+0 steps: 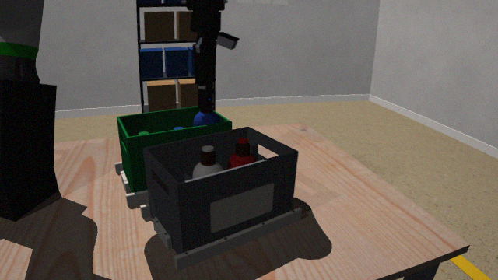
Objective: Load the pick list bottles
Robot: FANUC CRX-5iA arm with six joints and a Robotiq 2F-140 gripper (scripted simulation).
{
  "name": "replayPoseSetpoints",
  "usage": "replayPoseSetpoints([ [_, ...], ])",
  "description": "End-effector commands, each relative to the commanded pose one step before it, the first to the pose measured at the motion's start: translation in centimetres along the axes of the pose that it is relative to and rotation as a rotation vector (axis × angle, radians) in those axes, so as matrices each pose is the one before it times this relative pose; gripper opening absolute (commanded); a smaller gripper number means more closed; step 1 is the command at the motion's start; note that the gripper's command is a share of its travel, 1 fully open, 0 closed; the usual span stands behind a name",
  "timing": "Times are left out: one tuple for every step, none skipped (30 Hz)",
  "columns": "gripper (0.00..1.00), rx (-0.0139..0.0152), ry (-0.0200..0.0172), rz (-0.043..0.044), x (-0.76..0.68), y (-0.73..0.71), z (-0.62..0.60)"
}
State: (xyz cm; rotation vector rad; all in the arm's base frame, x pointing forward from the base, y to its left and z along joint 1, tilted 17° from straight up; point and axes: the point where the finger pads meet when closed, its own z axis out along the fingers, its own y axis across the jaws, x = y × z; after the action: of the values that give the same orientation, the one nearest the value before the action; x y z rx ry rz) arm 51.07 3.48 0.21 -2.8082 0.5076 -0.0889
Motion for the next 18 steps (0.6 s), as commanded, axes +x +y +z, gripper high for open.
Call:
replayPoseSetpoints([
  [0.1,0.00032,0.00207,-0.00043,0.088,-0.018,0.142],
  [0.1,0.0,0.0,0.0,0.002,0.0,0.1],
  [0.1,0.0,0.0,0.0,0.0,0.0,0.1],
  [0.1,0.0,0.0,0.0,-0.002,0.0,0.1],
  [0.1,0.0,0.0,0.0,-0.002,0.0,0.1],
  [0.1,0.0,0.0,0.0,0.001,0.0,0.1],
  [0.1,0.0,0.0,0.0,0.002,0.0,0.1],
  [0.1,0.0,0.0,0.0,0.001,0.0,0.1],
  [0.1,0.0,0.0,0.0,-0.001,0.0,0.1],
  [0.1,0.0,0.0,0.0,-0.002,0.0,0.1],
  [0.1,0.0,0.0,0.0,0.0,0.0,0.0],
  [0.1,0.0,0.0,0.0,0.0,0.0,0.0],
  [0.1,0.00001,0.0,0.0,0.002,0.0,0.103],
  [0.1,0.0,0.0,0.0,0.001,0.0,0.098],
  [0.1,0.0,0.0,0.0,-0.002,0.0,0.099],
  [0.1,0.0,0.0,0.0,-0.003,0.0,0.1],
  [0.1,0.0,0.0,0.0,0.0,0.0,0.1],
  [0.1,0.0,0.0,0.0,0.003,0.0,0.1],
])
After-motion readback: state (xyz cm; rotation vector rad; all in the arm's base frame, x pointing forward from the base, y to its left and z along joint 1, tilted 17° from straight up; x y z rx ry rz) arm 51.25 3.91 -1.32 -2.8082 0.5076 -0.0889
